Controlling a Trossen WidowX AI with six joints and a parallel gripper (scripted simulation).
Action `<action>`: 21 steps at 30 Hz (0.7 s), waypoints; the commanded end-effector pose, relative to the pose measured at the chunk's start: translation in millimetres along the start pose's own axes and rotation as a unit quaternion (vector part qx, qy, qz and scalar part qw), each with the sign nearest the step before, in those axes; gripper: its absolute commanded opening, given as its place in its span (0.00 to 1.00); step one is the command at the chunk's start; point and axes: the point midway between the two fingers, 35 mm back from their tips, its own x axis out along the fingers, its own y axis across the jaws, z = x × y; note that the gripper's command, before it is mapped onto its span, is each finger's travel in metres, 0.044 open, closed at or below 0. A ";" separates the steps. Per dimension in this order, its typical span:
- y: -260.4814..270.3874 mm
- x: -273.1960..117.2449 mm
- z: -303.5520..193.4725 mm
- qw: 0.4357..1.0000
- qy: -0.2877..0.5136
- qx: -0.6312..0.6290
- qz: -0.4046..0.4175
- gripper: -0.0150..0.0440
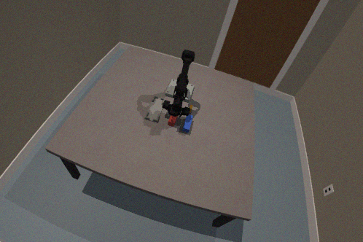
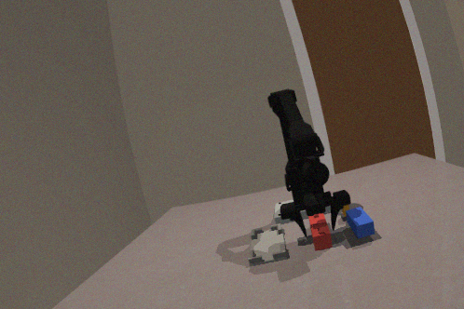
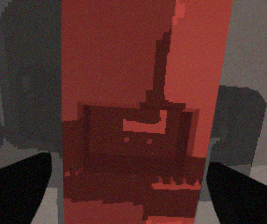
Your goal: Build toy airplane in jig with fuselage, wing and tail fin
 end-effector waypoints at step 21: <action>1.1 -24.3 5.5 1.000 0.000 0.001 0.002 0.25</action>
